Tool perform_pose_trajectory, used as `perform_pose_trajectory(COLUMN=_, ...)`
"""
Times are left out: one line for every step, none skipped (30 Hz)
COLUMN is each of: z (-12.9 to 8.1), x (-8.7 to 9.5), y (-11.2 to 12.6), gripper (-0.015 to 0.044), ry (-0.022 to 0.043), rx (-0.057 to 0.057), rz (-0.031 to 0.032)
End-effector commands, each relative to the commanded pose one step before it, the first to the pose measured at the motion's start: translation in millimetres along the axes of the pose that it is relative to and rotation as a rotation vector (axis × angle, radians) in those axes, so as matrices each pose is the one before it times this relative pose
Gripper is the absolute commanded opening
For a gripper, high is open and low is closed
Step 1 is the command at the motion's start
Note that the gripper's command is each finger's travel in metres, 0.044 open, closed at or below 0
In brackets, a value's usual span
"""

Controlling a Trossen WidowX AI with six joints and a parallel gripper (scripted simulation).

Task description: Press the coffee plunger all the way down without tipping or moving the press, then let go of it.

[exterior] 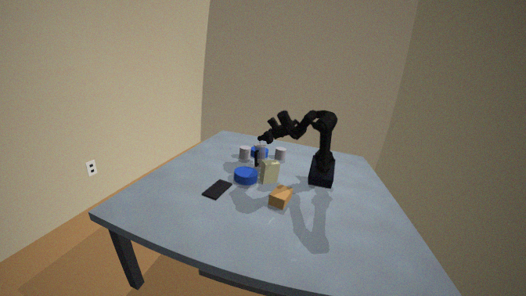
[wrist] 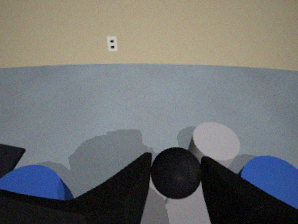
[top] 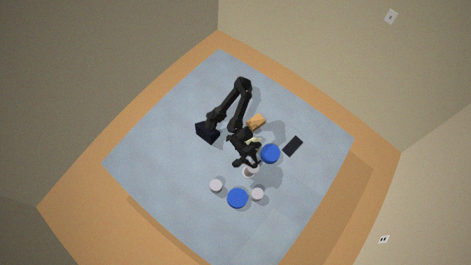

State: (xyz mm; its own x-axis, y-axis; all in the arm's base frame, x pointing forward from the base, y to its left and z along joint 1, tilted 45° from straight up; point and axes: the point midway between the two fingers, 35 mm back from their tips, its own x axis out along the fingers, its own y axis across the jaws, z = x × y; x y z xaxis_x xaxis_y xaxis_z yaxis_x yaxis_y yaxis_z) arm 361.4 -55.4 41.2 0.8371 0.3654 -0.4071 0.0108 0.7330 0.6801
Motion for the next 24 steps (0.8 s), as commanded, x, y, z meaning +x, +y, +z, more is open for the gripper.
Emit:
perform_pose_trajectory(z=-10.35, x=4.88, y=0.24, gripper=0.0115, ry=0.03462, rx=0.0223, rz=0.00535)
perform_pose_trajectory(z=0.12, x=0.06, y=-0.08, gripper=0.0115, ry=-0.00001, rx=0.0000, rz=0.00002)
perform_pose_trajectory(z=0.12, x=0.05, y=-0.09, gripper=0.0115, ry=0.00000, rx=0.0000, rz=0.00003)
perform_pose_trajectory(z=0.11, x=0.04, y=-0.09, gripper=0.0115, ry=0.00000, rx=0.0000, rz=0.00003)
perform_pose_trajectory(z=0.10, x=0.03, y=-0.10, gripper=0.0115, ry=0.00000, rx=0.0000, rz=0.00003)
perform_pose_trajectory(z=0.09, x=0.03, y=-0.10, gripper=0.0115, ry=0.00000, rx=0.0000, rz=0.00003)
perform_pose_trajectory(z=0.14, x=0.05, y=-0.08, gripper=0.0115, ry=-0.00001, rx=0.0000, rz=0.00003)
perform_pose_trajectory(z=0.19, x=0.09, y=-0.06, gripper=0.0115, ry=-0.00001, rx=0.0000, rz=0.00003)
perform_pose_trajectory(z=0.18, x=0.11, y=-0.07, gripper=0.0115, ry=-0.00001, rx=0.0000, rz=0.00003)
perform_pose_trajectory(z=0.16, x=0.11, y=-0.07, gripper=0.0115, ry=-0.00001, rx=0.0000, rz=0.00003)
perform_pose_trajectory(z=0.15, x=0.12, y=-0.07, gripper=0.0115, ry=-0.00001, rx=0.0000, rz=0.00003)
perform_pose_trajectory(z=0.15, x=0.12, y=-0.08, gripper=0.0115, ry=-0.00001, rx=0.0000, rz=0.00003)
perform_pose_trajectory(z=0.15, x=0.12, y=-0.08, gripper=0.0115, ry=-0.00001, rx=0.0000, rz=0.00003)
perform_pose_trajectory(z=0.15, x=0.12, y=-0.08, gripper=0.0115, ry=-0.00001, rx=0.0000, rz=0.00003)
perform_pose_trajectory(z=0.26, x=-0.09, y=-0.01, gripper=0.0115, ry=0.00000, rx=0.0000, rz=-0.00001)
perform_pose_trajectory(z=0.47, x=-0.15, y=-0.03, gripper=0.0115, ry=0.00001, rx=0.0000, rz=-0.00002)
perform_pose_trajectory(z=-0.05, x=0.14, y=-0.05, gripper=0.0115, ry=-0.00001, rx=0.0000, rz=0.00002)
perform_pose_trajectory(z=-0.08, x=0.38, y=-0.17, gripper=0.0115, ry=-0.00002, rx=0.0000, rz=0.00006)
perform_pose_trajectory(z=-0.01, x=0.25, y=-0.14, gripper=0.0115, ry=-0.00001, rx=0.0000, rz=0.00003)
perform_pose_trajectory(z=0.04, x=0.13, y=-0.10, gripper=0.0115, ry=-0.00001, rx=0.0000, rz=0.00001)
perform_pose_trajectory(z=0.06, x=0.10, y=-0.08, gripper=0.0115, ry=-0.00001, rx=0.0000, rz=0.00000)
perform_pose_trajectory(z=0.24, x=-0.08, y=-0.01, gripper=0.0115, ry=0.00000, rx=0.0000, rz=-0.00001)
perform_pose_trajectory(z=0.43, x=-0.14, y=-0.03, gripper=0.0115, ry=0.00000, rx=0.0000, rz=-0.00002)
perform_pose_trajectory(z=-0.09, x=0.13, y=-0.04, gripper=0.0115, ry=-0.00001, rx=0.0000, rz=0.00000)
